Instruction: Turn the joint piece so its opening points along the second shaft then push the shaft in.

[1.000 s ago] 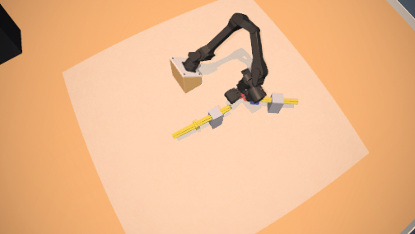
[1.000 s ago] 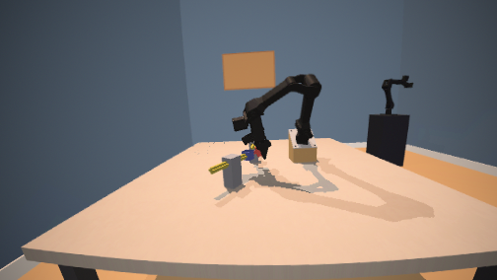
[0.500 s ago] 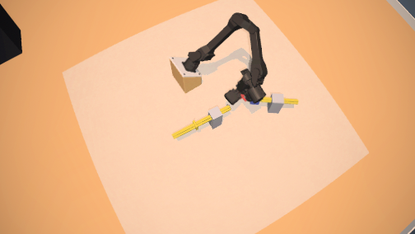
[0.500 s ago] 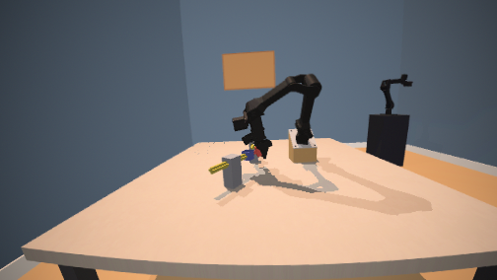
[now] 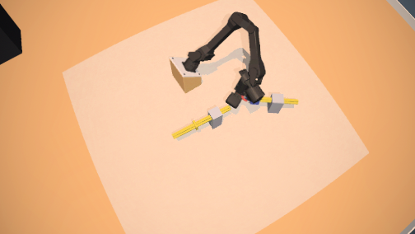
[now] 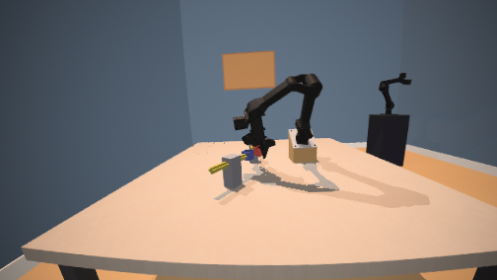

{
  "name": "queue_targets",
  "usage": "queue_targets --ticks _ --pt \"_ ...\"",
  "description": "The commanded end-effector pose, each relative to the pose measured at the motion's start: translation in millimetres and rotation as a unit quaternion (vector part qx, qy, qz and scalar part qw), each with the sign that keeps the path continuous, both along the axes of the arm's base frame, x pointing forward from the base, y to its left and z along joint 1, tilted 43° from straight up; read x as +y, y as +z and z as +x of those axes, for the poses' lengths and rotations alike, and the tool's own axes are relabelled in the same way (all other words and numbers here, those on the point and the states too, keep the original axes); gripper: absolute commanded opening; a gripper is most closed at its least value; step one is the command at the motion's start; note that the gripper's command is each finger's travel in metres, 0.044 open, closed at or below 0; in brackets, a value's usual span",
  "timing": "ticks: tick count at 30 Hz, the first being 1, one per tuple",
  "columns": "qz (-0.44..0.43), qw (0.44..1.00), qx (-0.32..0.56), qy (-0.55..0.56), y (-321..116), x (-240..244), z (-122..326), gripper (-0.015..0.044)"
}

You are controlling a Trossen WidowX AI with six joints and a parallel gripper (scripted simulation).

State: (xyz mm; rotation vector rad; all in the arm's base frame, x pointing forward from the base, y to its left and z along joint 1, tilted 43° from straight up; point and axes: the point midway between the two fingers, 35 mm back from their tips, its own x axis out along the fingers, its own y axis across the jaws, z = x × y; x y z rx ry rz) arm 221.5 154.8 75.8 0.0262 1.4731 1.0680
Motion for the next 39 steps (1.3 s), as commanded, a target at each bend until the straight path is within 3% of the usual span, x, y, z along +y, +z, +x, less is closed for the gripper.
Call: queue_targets --ticks 1,39 --pt "0.008 0.999 -0.027 0.023 -2 -2 2 0.0000" --pt "0.085 0.927 -0.266 0.250 -20 -9 28 0.0000"
